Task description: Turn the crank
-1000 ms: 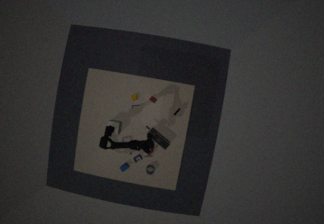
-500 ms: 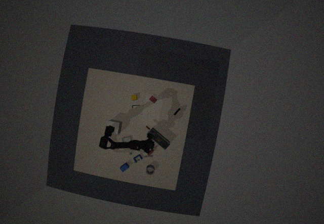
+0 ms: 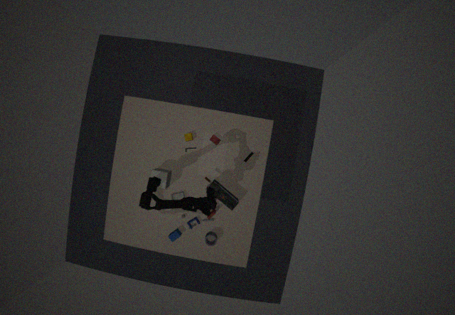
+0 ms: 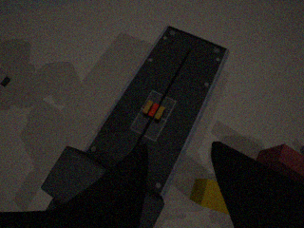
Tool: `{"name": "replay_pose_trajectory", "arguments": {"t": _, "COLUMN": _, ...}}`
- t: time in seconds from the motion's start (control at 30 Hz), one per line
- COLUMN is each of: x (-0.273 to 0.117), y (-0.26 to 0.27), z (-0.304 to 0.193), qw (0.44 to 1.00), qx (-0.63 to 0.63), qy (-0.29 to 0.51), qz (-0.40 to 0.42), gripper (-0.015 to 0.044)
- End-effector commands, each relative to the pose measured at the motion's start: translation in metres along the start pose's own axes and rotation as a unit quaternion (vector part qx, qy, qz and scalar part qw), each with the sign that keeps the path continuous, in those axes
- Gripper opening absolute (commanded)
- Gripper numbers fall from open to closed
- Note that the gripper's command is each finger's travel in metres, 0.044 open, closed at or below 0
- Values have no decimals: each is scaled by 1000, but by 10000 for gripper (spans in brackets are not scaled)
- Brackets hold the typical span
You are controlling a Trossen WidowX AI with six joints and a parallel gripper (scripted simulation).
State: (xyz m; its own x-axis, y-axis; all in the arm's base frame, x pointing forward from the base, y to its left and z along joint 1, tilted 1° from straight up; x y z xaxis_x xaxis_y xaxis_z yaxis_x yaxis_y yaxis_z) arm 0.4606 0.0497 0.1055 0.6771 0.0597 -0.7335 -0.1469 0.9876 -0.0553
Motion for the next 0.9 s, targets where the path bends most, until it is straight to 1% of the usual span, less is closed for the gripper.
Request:
{"name": "replay_pose_trajectory", "arguments": {"t": 0.0, "x": 0, "y": 0, "z": 0, "qw": 1000, "qx": 0, "qy": 0, "qz": 0, "gripper": 289}}
{"name": "replay_pose_trajectory", "arguments": {"t": 0.17, "x": 0, "y": 0, "z": 0, "qw": 1000, "qx": 0, "qy": 0, "qz": 0, "gripper": 420}}
{"name": "replay_pose_trajectory", "arguments": {"t": 0.2, "x": 0, "y": 0, "z": 0, "qw": 1000, "qx": 0, "qy": 0, "qz": 0, "gripper": 440}}
{"name": "replay_pose_trajectory", "arguments": {"t": 0.23, "x": 0, "y": 0, "z": 0, "qw": 1000, "qx": 0, "qy": 0, "qz": 0, "gripper": 440}}
{"name": "replay_pose_trajectory", "arguments": {"t": 0.77, "x": 0, "y": 0, "z": 0, "qw": 1000, "qx": 0, "qy": 0, "qz": 0, "gripper": 20}}
{"name": "replay_pose_trajectory", "arguments": {"t": 0.8, "x": 0, "y": 0, "z": 0, "qw": 1000, "qx": 0, "qy": 0, "qz": 0, "gripper": 0}}
{"name": "replay_pose_trajectory", "arguments": {"t": 0.87, "x": 0, "y": 0, "z": 0, "qw": 1000, "qx": 0, "qy": 0, "qz": 0, "gripper": 0}}
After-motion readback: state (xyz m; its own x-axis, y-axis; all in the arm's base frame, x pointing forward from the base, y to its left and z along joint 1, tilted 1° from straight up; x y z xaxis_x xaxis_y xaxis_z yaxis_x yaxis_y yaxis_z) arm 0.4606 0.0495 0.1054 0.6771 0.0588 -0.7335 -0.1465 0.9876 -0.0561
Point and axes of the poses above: the point midway between the two fingers, 35 mm back from their tips, its own x axis out along the fingers, its own y axis across the jaws, z = x × y, the point moved 2 cm from there along -x, back along the fingers
